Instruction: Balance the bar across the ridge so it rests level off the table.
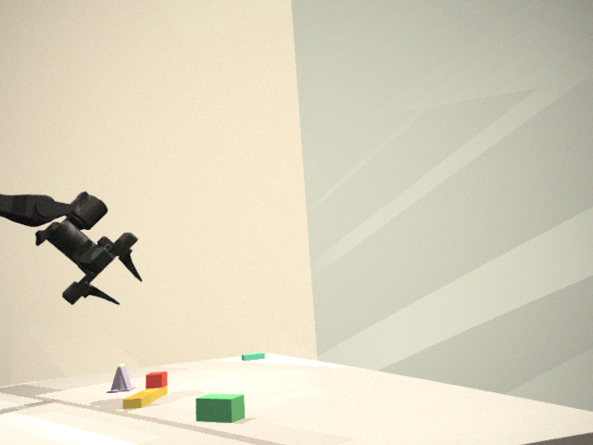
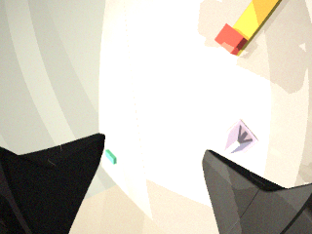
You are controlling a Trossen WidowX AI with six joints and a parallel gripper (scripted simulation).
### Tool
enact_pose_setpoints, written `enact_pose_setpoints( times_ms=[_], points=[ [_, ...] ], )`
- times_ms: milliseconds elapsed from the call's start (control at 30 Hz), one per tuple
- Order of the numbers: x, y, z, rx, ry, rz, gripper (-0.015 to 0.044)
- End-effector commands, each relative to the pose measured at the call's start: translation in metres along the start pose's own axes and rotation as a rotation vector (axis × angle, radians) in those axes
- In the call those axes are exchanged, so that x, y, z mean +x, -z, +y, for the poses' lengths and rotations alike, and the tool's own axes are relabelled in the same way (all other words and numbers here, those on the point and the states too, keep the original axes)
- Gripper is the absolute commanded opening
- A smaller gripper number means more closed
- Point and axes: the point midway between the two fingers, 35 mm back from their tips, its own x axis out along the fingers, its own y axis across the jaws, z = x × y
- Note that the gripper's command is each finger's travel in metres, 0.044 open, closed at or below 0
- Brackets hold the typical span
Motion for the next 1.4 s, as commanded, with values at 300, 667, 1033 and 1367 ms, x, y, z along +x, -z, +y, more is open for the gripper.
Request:
enact_pose_setpoints(
  times_ms=[300,667,1033,1367],
  points=[
    [0.032,-0.044,-0.005,0.101,0.221,-0.131,0.0315],
    [0.051,-0.086,-0.014,0.216,0.406,-0.227,0.0315],
    [0.063,-0.129,-0.028,0.353,0.584,-0.304,0.0315],
    [0.067,-0.159,-0.039,0.458,0.730,-0.349,0.0315]
  ],
)
